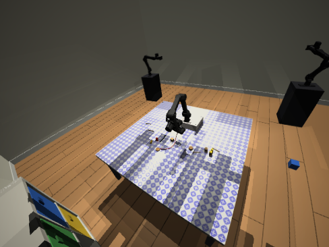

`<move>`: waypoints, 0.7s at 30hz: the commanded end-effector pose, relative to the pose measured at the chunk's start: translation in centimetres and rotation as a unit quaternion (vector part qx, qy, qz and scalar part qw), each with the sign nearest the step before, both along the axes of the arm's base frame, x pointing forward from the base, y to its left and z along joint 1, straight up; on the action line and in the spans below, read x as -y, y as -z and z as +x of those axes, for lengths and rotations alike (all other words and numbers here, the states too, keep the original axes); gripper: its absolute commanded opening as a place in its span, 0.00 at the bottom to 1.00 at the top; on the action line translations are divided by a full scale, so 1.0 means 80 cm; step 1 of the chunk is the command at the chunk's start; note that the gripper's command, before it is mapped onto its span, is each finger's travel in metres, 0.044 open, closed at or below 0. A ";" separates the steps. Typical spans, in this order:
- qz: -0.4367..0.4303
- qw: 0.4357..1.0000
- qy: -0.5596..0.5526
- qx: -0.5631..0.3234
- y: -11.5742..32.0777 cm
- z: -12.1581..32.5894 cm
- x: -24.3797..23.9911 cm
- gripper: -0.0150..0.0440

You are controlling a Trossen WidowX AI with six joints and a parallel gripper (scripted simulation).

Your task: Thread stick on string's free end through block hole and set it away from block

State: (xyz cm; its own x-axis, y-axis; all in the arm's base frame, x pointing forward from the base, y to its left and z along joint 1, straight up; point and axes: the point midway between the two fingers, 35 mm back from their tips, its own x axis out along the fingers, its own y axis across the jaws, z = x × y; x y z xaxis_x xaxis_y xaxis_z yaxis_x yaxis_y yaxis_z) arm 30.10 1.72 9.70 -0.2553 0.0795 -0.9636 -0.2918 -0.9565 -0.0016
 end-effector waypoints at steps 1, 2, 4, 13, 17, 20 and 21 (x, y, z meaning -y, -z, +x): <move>0.006 1.000 -0.001 -0.003 -0.006 0.004 0.003 0.25; 0.006 1.000 -0.001 -0.003 -0.006 0.004 0.003 0.25; 0.007 1.000 -0.012 -0.003 -0.006 0.005 0.002 0.25; 0.015 0.986 -0.168 -0.004 -0.007 0.020 -0.013 0.25; 0.016 0.984 -0.179 -0.004 -0.007 0.022 -0.015 0.25; 0.015 0.984 -0.177 -0.004 -0.007 0.022 -0.015 0.25; 0.013 0.986 -0.169 -0.004 -0.007 0.022 -0.015 0.25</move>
State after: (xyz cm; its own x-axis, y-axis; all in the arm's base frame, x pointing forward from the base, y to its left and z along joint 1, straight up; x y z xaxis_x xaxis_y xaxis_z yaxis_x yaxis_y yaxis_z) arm 31.64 2.88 10.13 -0.2846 0.0205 -0.9584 0.0440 -0.9984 -0.0344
